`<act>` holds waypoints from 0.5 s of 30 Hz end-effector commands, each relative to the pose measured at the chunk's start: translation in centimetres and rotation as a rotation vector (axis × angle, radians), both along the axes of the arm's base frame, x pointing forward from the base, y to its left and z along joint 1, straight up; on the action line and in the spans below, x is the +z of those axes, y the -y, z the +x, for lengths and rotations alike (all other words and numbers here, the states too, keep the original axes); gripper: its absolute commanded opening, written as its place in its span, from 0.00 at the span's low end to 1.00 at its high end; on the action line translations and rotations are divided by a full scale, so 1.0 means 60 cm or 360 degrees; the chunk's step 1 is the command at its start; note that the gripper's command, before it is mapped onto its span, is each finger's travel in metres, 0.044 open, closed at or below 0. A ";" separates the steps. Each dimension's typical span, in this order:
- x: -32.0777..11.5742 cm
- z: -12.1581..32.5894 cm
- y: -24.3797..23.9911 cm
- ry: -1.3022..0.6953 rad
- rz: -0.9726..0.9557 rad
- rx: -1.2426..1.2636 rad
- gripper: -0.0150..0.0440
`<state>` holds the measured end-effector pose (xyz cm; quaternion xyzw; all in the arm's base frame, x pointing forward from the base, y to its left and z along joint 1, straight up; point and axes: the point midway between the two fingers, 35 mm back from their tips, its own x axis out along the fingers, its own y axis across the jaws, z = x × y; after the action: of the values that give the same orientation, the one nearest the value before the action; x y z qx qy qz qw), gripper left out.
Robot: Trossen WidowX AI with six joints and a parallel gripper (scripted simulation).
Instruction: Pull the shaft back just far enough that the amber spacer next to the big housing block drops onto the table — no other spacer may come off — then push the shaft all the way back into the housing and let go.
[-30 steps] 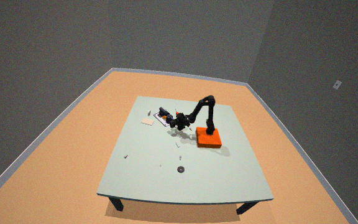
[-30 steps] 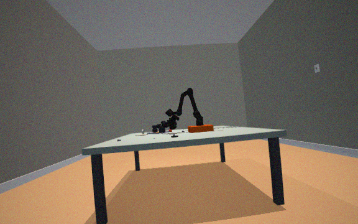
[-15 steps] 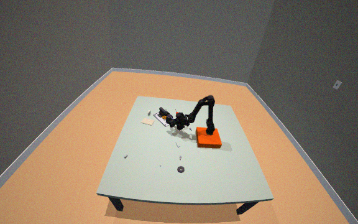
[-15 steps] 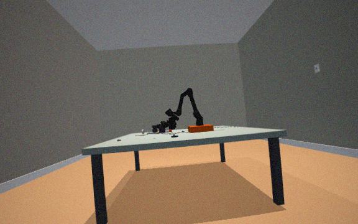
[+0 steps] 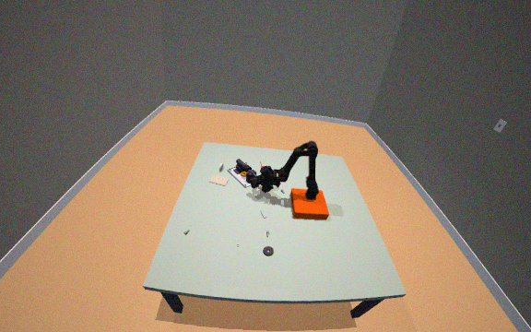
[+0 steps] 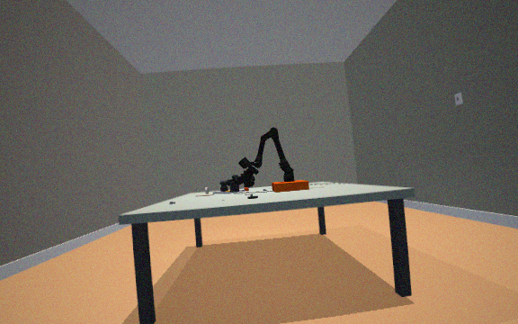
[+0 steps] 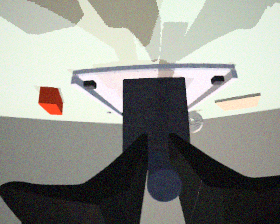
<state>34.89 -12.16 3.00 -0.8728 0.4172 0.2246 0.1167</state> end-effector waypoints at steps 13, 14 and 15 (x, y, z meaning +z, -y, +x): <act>0.002 0.009 0.010 0.0003 -0.0003 -0.0003 0.25; 0.002 0.009 0.011 0.0003 -0.0003 -0.0003 0.25; 0.002 0.010 0.011 0.0003 -0.0003 -0.0003 0.25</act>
<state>35.26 -12.63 3.02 -0.8729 0.4172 0.2244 0.1166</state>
